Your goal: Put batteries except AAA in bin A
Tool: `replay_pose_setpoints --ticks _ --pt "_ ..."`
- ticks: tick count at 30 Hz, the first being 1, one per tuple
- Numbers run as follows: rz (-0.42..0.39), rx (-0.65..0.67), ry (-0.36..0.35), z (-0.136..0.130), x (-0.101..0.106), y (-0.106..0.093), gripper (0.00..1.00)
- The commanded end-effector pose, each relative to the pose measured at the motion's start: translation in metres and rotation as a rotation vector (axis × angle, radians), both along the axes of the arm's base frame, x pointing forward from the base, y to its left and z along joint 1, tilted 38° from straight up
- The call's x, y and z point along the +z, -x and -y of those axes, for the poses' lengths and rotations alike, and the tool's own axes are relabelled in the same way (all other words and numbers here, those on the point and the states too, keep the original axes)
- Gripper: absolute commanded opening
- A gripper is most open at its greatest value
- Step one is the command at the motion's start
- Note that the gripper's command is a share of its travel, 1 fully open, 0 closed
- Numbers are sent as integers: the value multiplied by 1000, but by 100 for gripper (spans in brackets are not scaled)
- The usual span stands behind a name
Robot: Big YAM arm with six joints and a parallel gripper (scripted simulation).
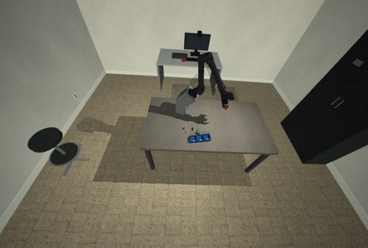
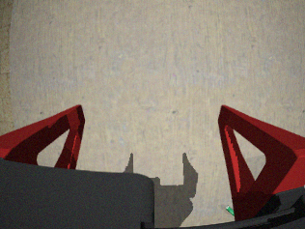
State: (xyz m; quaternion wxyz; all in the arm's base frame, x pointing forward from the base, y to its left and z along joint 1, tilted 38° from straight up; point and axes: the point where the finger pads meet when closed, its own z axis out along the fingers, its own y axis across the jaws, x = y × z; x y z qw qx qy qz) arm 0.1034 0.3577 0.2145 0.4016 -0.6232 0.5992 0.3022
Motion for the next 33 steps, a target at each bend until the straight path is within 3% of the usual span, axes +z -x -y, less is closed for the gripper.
replay_pose_setpoints --ticks 1,17,18,33 --pt "3 0 -7 -1 4 0 100" --pt "3 0 -7 -1 4 0 100" --pt "0 0 0 0 0 0 9" --pt "0 0 0 0 0 0 9"
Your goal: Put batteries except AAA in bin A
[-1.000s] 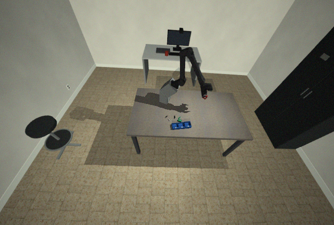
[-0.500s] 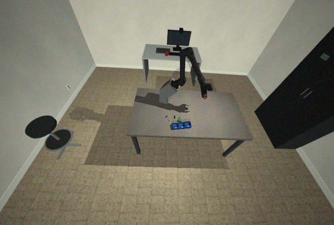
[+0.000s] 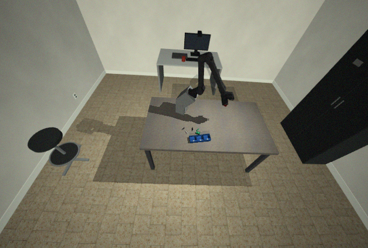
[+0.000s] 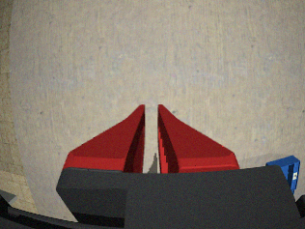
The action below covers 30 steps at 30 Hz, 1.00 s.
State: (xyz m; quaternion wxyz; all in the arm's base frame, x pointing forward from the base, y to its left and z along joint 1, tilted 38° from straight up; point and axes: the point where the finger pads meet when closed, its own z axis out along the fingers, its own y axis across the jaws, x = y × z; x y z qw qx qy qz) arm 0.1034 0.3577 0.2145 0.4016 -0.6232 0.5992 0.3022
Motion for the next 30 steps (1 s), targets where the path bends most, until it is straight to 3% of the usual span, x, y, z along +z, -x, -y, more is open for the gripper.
replay_pose_setpoints --ticks 1,18,26,28,30 --pt "0 0 0 0 0 0 9" --pt "0 0 0 0 0 0 9" --pt "7 -1 -12 -38 -49 -18 9" --pt "7 -2 -12 -39 -50 -18 9" --pt "-51 -78 23 -36 -46 -35 9"
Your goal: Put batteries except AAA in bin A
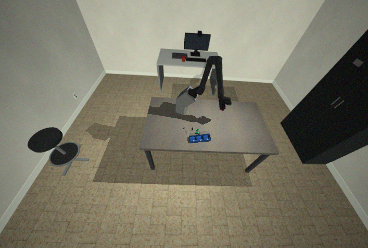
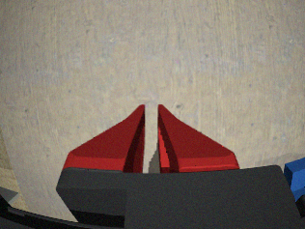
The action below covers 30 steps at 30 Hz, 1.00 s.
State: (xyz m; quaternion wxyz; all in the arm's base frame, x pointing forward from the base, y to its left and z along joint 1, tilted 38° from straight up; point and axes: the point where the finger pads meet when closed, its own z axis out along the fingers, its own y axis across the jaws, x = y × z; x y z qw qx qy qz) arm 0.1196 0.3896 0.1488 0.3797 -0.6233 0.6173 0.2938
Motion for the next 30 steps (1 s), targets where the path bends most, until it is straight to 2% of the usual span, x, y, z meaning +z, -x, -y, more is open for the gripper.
replay_pose_setpoints --ticks 1,2,3,5,7,9,11,13,14,16,20,22,24,28,30 --pt "-25 -75 -10 -2 18 -26 9" --pt "-32 -71 -1 -1 9 -32 9" --pt "-1 -59 -23 -3 12 -38 9" --pt "-1 -59 -23 -3 12 -38 9" --pt "-76 -147 38 7 -1 -51 9" --pt "-59 -130 37 14 -8 -65 9" --pt "-128 -219 73 23 -16 -79 9" --pt "-117 -202 81 33 -27 -90 9" --pt "-119 -202 85 35 -29 -90 9" --pt "-183 -292 103 41 -31 -106 9" --pt "-246 -361 126 61 -45 -129 9" --pt "-246 -361 126 61 -45 -129 9" --pt "-307 -436 145 73 -52 -141 9" --pt "-282 -421 139 92 -63 -162 9" --pt "-374 -509 160 106 -71 -171 9"
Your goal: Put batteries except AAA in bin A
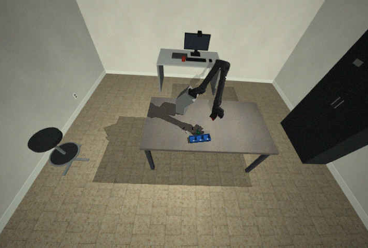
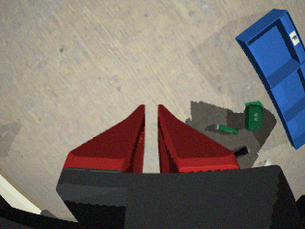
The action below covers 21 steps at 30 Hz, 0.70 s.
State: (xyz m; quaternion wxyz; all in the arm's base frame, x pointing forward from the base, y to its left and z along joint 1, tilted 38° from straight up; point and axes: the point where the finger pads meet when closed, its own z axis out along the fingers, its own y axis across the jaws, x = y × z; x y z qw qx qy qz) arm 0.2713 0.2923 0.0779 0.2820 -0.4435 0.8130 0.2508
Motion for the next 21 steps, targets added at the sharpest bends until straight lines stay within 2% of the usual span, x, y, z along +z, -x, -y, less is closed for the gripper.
replay_pose_setpoints --ticks 1,2,4,5,7,9,11,15,17,19,21 --pt "-30 -49 10 15 -4 -24 9" --pt "-30 -49 10 20 -7 -28 9" --pt "-107 -143 11 34 -13 -37 9" --pt "-102 -138 13 40 -16 -41 9" --pt "-171 -222 12 55 -23 -49 9" --pt "-171 -222 12 55 -23 -49 9" --pt "-234 -300 8 69 -29 -56 9" --pt "-222 -287 13 98 -41 -70 9" --pt "-299 -381 -2 114 -47 -75 9" --pt "-287 -368 3 126 -51 -79 9" --pt "-363 -462 -18 142 -57 -83 9"
